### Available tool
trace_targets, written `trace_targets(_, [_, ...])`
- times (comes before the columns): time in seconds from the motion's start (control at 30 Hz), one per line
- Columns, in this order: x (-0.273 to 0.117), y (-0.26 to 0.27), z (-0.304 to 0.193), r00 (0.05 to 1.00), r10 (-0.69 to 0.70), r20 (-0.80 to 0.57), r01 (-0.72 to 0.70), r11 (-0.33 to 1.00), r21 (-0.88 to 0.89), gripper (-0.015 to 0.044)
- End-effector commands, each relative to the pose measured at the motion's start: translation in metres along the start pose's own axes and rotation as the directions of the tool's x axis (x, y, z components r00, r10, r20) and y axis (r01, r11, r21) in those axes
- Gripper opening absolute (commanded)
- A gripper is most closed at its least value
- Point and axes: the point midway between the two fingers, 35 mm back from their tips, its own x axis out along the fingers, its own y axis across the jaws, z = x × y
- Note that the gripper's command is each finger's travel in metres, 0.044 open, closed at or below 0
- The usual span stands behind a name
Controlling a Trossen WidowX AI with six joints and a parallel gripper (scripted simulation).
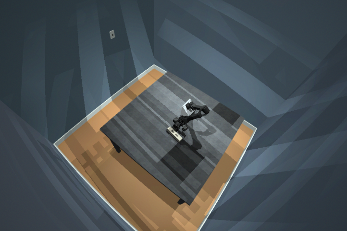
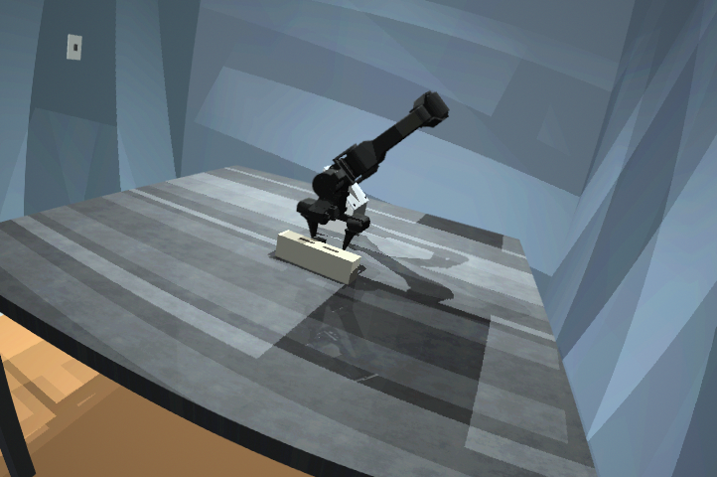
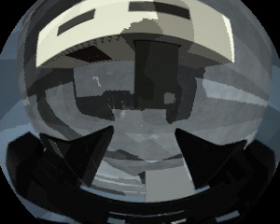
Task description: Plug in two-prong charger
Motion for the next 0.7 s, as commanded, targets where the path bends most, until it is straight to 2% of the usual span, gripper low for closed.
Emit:
trace_targets(0.0, [-0.009, 0.000, 0.003, 0.998, -0.005, 0.067, 0.005, 1.000, -0.001, 0.0440])
trace_targets(0.17, [-0.042, -0.001, 0.011, 0.949, -0.013, 0.316, 0.014, 1.000, 0.000, 0.0440])
trace_targets(0.33, [-0.075, -0.003, 0.014, 0.840, -0.008, 0.542, 0.005, 1.000, 0.007, 0.0440])
trace_targets(0.67, [-0.079, -0.003, 0.014, 0.821, -0.006, 0.570, 0.003, 1.000, 0.007, 0.0440])
